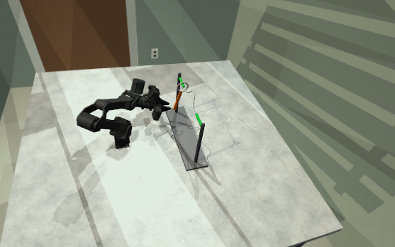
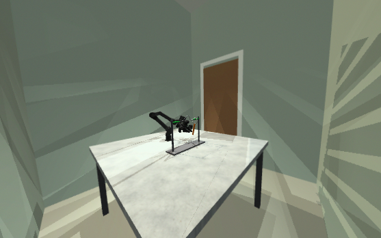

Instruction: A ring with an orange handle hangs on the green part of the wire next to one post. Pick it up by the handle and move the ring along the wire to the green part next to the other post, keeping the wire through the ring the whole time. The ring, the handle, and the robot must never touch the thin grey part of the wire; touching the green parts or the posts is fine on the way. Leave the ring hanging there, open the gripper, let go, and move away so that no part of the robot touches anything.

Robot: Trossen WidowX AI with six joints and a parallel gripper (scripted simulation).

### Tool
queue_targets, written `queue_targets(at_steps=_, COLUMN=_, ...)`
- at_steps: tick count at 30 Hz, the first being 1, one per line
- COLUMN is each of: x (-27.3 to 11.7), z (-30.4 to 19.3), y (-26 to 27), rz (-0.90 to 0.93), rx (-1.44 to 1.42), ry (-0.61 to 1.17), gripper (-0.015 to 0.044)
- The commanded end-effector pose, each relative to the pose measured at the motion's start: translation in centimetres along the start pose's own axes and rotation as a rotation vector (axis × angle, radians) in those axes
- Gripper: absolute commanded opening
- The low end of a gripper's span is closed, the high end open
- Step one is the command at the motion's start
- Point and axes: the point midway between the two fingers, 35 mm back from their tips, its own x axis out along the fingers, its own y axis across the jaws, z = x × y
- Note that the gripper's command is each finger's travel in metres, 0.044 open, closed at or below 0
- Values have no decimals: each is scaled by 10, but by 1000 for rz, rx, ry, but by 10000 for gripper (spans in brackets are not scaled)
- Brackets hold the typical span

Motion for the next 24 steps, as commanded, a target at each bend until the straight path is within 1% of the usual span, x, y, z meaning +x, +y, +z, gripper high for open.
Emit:
queue_targets(at_steps=1, x=-1, z=1, y=-1, rz=-5, rx=8, ry=-4, gripper=160)
queue_targets(at_steps=18, x=-1, z=1, y=-1, rz=-5, rx=8, ry=-4, gripper=160)
queue_targets(at_steps=20, x=-5, z=-1, y=1, rz=0, rx=4, ry=5, gripper=212)
queue_targets(at_steps=24, x=-33, z=-2, y=3, rz=-3, rx=6, ry=16, gripper=317)
